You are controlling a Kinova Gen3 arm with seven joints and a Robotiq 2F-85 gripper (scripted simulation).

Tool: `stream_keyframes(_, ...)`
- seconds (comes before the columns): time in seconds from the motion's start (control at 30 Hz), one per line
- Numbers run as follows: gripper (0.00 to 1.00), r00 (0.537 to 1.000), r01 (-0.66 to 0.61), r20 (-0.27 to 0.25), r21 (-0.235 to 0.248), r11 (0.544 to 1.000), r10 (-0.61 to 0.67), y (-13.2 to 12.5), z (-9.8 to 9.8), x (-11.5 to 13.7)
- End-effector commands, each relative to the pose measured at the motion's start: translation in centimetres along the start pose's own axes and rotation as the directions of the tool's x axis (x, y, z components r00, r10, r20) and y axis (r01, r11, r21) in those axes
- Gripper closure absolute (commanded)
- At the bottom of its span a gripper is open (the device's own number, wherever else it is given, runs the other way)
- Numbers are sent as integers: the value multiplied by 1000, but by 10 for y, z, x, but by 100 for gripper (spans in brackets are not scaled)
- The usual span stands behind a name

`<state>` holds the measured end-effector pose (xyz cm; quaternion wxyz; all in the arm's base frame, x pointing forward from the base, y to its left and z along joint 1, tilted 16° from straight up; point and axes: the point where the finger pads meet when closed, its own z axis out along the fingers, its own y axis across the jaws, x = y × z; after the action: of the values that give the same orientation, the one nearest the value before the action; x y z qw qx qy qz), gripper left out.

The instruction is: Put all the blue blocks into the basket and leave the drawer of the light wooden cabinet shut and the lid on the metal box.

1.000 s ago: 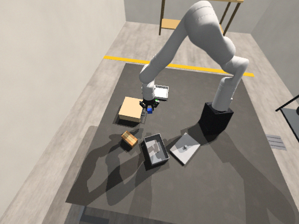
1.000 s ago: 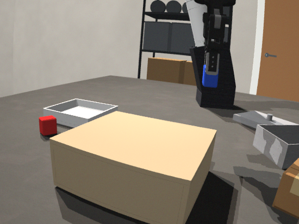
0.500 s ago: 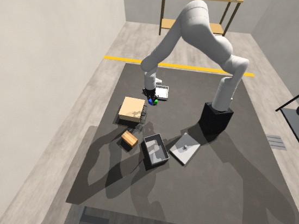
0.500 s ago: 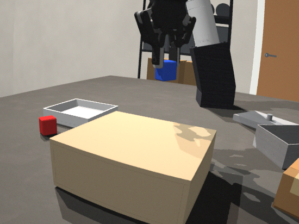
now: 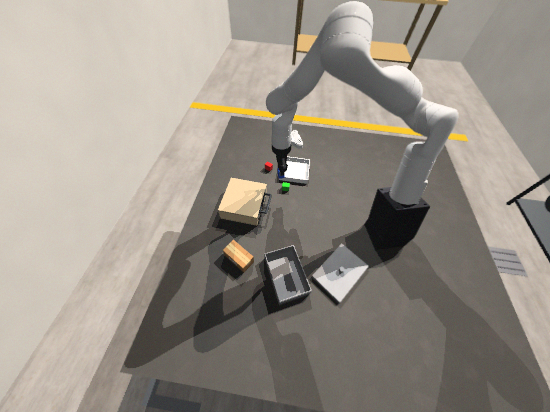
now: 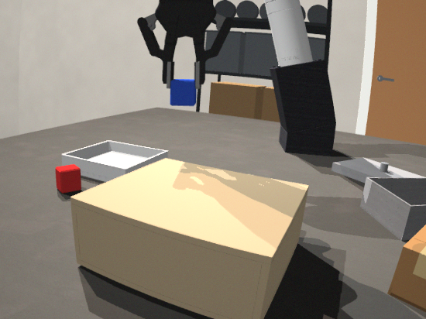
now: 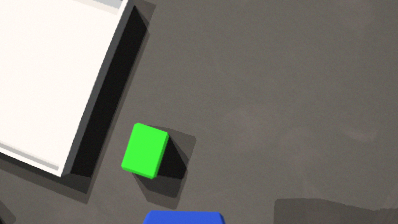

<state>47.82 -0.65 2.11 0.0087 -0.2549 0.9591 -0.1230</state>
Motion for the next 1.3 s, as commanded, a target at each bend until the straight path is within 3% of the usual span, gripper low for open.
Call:
stream_keyframes(0.0,90,985,-171,2,4,985,171,-17,-2,8)
stream_keyframes(0.1,90,976,-216,4,5,976,216,-22,-3,10)
stream_keyframes(0.2,90,940,-341,11,6,940,341,-35,-4,18)
stream_keyframes(0.6,90,718,-695,37,0,719,695,-77,-9,43)
stream_keyframes(0.67,90,718,-695,37,0,719,695,-77,-9,43)
stream_keyframes(1.07,90,526,-850,53,-10,527,849,-101,-13,60)
stream_keyframes(1.27,90,487,-872,55,-12,488,872,-105,-13,63)
